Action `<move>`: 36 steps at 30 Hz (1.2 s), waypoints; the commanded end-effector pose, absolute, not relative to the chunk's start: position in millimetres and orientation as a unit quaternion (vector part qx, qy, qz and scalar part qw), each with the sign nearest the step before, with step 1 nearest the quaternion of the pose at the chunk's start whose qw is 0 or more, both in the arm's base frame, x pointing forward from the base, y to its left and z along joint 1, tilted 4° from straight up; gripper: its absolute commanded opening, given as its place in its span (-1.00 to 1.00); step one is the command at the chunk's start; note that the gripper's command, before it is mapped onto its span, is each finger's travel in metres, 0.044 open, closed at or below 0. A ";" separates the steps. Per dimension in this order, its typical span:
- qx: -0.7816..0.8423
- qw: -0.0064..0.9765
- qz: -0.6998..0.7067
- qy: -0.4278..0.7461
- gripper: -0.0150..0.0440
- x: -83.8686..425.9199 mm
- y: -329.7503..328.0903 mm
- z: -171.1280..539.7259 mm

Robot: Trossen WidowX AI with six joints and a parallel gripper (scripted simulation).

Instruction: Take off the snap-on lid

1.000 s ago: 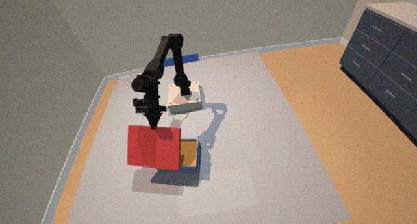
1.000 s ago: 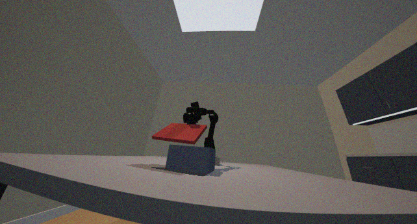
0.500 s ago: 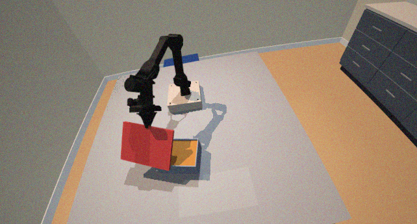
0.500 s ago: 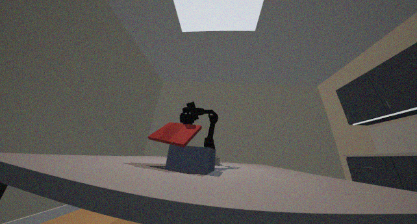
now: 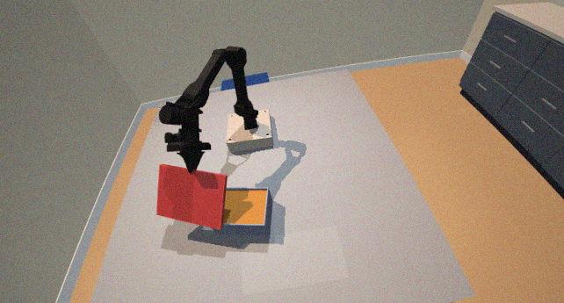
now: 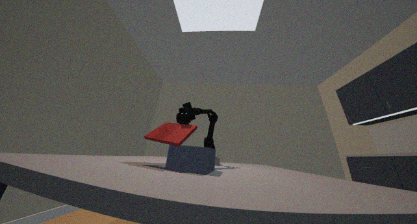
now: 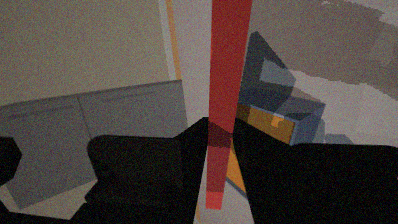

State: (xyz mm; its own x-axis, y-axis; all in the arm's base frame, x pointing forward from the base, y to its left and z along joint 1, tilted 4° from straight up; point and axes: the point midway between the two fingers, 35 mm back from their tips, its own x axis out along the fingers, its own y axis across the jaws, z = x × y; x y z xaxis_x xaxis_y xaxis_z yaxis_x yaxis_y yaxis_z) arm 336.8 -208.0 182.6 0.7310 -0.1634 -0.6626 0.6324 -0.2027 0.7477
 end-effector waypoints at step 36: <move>0.699 0.613 -0.329 0.165 -0.49 308.1 -282.8 181.4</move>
